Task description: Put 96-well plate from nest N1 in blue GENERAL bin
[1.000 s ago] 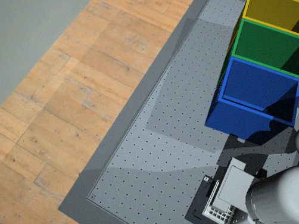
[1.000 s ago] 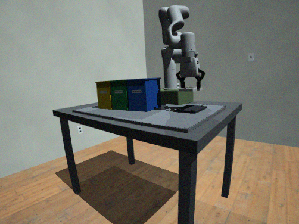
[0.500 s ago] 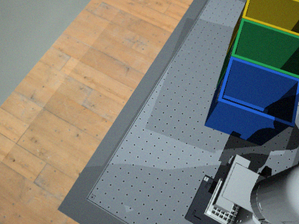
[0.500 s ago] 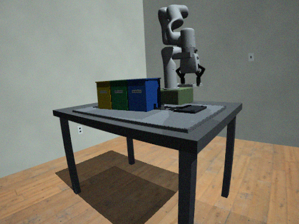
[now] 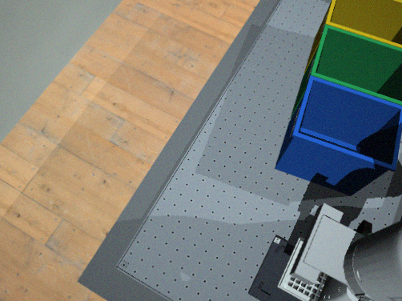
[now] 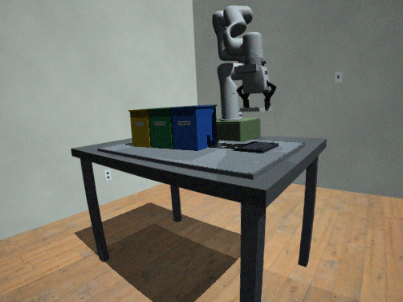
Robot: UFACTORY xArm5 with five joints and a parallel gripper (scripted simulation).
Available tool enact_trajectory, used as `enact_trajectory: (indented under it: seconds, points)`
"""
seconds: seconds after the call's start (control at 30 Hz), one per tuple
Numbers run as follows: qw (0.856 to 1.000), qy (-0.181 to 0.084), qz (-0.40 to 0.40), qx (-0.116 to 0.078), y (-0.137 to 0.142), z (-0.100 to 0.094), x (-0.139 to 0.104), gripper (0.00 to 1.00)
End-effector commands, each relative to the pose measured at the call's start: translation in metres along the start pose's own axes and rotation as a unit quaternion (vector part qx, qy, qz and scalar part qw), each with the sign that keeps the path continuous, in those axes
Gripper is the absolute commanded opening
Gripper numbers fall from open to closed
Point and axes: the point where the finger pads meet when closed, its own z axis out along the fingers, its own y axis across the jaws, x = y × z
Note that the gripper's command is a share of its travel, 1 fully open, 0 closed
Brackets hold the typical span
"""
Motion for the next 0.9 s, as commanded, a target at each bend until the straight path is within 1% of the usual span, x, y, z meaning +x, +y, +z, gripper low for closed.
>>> enact_trajectory:
  seconds: [0.0,0.1,0.17,0.67,0.73,0.87]
  points:
    - [1.0,0.001,0.0,0.001,-0.001,-0.008,0.001,0.0]
    - [1.0,0.001,0.0,0.001,-0.001,-0.013,0.001,0.0]
    - [1.0,0.001,0.0,0.001,-0.001,-0.013,0.001,0.0]
    - [1.0,0.001,0.0,0.001,-0.001,-0.038,0.0,0.0]
    - [1.0,0.001,0.0,0.001,-0.001,-0.038,0.0,0.0]
    - [1.0,0.001,0.0,0.001,-0.001,-0.045,0.0,0.0]
